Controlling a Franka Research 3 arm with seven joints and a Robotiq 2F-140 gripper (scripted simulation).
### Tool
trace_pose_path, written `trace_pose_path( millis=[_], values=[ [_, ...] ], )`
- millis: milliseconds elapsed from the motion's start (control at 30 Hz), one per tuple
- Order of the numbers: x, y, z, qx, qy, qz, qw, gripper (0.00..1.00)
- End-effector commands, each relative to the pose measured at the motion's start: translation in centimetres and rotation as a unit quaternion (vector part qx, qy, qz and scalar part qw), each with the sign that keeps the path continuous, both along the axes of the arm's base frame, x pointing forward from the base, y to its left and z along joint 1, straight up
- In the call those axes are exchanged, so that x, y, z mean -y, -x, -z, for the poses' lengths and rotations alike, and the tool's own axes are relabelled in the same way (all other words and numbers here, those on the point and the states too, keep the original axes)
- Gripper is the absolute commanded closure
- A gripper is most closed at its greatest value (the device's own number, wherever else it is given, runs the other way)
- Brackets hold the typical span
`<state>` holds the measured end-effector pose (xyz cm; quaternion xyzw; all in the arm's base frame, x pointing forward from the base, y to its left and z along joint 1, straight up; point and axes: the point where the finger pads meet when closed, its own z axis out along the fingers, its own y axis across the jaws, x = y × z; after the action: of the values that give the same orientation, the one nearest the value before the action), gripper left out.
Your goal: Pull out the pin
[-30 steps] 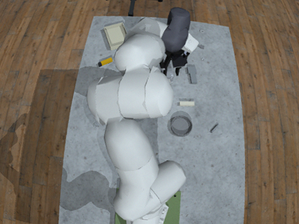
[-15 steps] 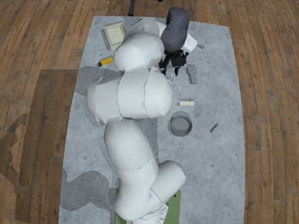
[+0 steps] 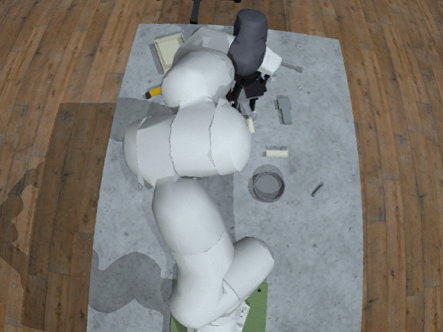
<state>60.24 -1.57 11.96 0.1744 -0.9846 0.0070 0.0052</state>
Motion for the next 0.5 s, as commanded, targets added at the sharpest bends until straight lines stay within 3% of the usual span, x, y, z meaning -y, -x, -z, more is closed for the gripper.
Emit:
trace_pose_path(
  millis=[0,467],
  values=[
    [-1.0,-0.1,-0.4,0.001,0.003,-0.024,1.000,0.61],
    [-3.6,-0.9,-2.1,0.017,0.010,-0.067,0.998,0.61]
  ],
)
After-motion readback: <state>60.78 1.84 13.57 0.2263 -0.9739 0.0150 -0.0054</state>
